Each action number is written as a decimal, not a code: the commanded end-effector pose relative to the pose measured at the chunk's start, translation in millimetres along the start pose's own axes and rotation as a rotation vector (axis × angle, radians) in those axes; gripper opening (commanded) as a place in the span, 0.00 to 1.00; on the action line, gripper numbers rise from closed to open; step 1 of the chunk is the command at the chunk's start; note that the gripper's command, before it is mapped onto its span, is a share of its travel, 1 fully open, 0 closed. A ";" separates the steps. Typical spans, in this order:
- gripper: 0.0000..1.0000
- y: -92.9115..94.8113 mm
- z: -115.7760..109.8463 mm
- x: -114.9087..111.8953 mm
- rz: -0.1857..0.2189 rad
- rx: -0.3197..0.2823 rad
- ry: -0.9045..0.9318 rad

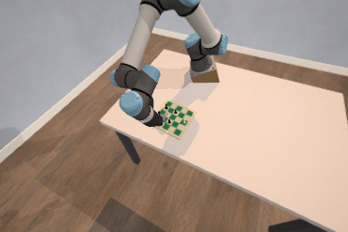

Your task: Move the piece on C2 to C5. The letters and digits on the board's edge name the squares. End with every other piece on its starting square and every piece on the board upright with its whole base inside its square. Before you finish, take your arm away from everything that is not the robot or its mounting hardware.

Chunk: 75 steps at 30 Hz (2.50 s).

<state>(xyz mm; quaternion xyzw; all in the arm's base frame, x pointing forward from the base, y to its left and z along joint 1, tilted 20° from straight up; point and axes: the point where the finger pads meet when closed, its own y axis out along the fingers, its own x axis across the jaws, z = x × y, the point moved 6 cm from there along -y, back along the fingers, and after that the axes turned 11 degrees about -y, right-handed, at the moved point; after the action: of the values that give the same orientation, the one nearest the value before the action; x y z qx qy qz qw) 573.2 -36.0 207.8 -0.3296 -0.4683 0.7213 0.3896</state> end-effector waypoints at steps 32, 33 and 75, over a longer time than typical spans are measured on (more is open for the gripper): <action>1.00 30.0 78.2 72.1 0.282 -0.237 -0.314; 1.00 30.0 78.2 72.1 0.282 -0.237 -0.314; 1.00 37.1 80.7 70.4 0.313 -0.213 -0.512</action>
<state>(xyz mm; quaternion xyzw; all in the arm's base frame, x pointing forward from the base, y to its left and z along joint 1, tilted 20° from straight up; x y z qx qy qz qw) 462.1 -15.9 195.0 -0.2773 -0.5619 0.7681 0.1318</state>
